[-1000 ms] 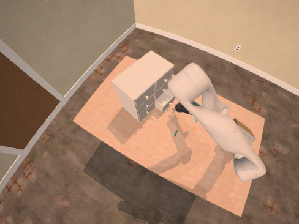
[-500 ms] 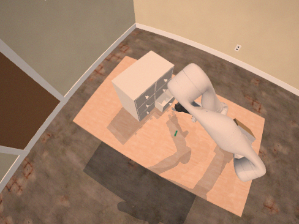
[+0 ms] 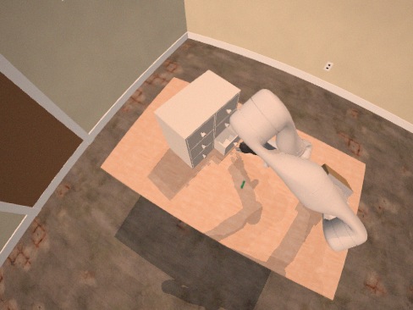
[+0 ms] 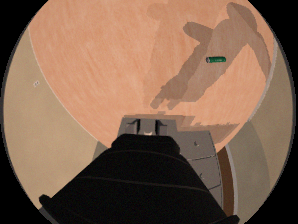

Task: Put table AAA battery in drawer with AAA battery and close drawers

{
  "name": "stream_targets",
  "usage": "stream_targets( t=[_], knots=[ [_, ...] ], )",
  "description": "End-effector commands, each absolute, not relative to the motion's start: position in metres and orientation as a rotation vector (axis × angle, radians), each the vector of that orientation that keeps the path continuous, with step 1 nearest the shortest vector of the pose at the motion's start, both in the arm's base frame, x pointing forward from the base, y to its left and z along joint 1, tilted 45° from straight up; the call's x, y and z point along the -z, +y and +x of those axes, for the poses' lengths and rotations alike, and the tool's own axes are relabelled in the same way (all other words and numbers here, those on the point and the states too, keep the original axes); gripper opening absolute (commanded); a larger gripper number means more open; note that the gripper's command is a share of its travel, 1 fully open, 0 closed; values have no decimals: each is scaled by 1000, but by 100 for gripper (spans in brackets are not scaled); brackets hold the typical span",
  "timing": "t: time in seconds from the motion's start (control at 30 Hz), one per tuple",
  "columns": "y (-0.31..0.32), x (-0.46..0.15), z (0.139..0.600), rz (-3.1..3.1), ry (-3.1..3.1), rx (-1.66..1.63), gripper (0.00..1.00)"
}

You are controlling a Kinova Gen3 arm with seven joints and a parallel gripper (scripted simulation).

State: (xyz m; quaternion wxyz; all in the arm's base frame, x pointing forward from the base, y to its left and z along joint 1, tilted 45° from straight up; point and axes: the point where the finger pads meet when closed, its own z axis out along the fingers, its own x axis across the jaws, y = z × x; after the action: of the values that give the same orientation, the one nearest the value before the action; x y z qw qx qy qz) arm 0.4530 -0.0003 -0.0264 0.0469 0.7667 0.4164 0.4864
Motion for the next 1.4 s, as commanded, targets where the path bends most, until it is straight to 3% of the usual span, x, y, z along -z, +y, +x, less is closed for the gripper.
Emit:
stream_targets(
  t=[0.0, 1.37],
  knots=[
    [-2, 25, 458, 2330, 1271, -1487, 67],
    [-6, 25, 473, 2330, 1271, -1487, 67]
  ],
)
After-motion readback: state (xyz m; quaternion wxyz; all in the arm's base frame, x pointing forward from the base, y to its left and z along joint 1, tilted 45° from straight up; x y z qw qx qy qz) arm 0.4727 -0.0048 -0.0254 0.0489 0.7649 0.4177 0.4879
